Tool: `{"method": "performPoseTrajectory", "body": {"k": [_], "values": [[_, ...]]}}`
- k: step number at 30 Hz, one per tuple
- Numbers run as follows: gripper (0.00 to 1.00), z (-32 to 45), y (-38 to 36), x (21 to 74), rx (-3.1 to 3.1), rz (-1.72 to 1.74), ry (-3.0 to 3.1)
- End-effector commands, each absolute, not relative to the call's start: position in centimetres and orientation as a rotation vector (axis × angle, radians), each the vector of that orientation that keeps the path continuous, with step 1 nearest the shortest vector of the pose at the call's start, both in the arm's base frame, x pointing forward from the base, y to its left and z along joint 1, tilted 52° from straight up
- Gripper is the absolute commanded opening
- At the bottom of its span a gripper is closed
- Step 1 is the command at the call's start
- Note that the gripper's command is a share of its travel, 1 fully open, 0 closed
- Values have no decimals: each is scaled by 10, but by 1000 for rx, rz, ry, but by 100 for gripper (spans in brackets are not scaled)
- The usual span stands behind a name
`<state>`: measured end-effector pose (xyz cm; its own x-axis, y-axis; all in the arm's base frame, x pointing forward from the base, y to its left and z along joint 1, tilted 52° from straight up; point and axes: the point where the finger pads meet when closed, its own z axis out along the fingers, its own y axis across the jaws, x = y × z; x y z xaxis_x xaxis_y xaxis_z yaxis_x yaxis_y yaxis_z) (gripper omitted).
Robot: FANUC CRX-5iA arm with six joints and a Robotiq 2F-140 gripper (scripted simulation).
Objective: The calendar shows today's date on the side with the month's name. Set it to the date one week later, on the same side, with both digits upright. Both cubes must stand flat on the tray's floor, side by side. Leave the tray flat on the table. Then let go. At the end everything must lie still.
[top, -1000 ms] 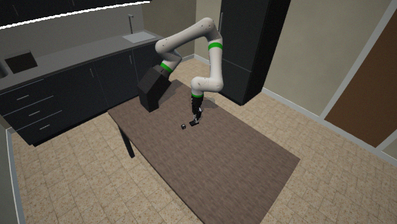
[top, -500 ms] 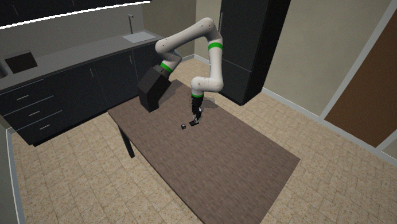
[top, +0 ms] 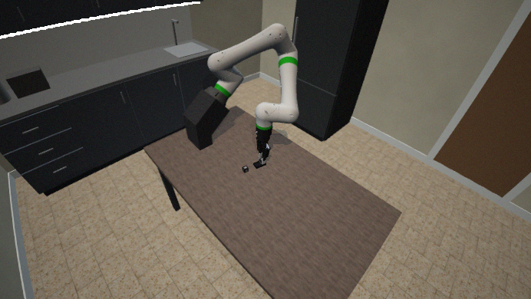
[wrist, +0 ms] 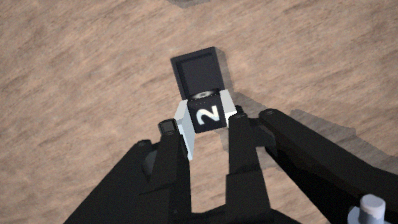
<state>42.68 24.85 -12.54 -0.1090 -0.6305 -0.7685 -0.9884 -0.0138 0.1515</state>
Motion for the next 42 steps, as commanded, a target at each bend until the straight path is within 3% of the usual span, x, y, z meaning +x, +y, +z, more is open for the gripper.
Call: {"method": "performPoseTrajectory", "body": {"k": [1, 31, 42], "values": [[16, -125, 248, 427, -1679, 962, 1782], [16, -125, 248, 427, -1679, 962, 1782], [26, -125, 248, 427, -1679, 962, 1782]]}}
